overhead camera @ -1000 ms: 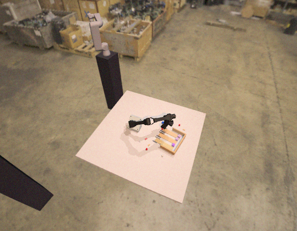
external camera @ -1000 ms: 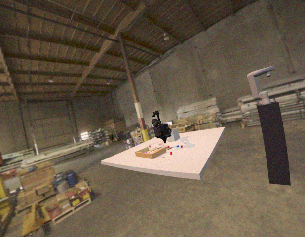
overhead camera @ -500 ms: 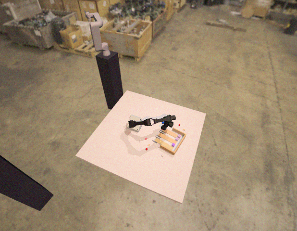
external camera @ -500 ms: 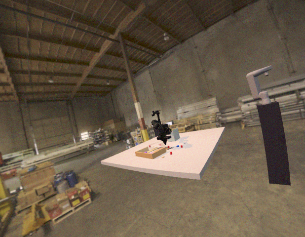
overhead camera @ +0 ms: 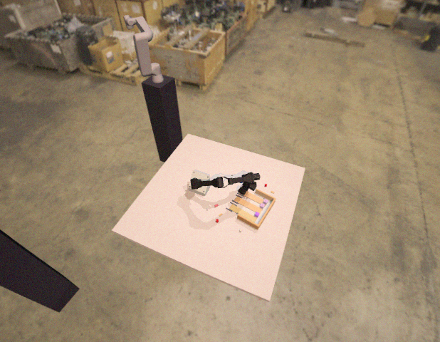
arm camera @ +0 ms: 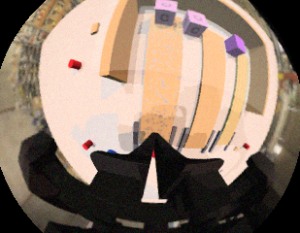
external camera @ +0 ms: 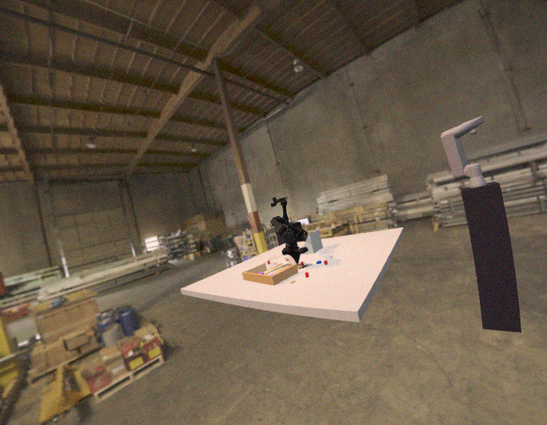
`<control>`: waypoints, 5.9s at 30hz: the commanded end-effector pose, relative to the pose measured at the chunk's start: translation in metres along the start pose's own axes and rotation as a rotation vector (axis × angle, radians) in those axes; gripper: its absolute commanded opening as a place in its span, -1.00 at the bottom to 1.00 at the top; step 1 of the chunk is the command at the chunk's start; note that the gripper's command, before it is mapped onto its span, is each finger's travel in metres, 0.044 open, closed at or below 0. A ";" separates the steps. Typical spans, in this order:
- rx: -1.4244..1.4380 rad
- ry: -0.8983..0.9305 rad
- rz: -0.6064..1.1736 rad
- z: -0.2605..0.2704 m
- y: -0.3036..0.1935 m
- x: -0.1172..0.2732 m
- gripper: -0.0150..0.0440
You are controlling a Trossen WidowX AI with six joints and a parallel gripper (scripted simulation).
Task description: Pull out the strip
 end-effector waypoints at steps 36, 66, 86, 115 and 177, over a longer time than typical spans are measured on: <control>0.005 -0.008 -0.003 -0.004 -0.002 -0.024 -0.49; 0.005 -0.008 -0.003 -0.004 -0.001 -0.027 -0.49; 0.005 -0.008 -0.003 -0.003 0.000 -0.029 -0.49; 0.006 -0.008 -0.001 -0.009 -0.037 -0.030 -0.49; 0.010 -0.007 0.002 -0.030 -0.129 -0.031 -0.49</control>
Point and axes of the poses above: the point midway between the two fingers, 35 mm back from their tips, its own x axis back along the fingers, its own z axis across the jaws, y = z × x, the point moved 3 cm from there along x, back along the fingers, and after that the axes turned 14 degrees about -x, right-handed, at the moved point
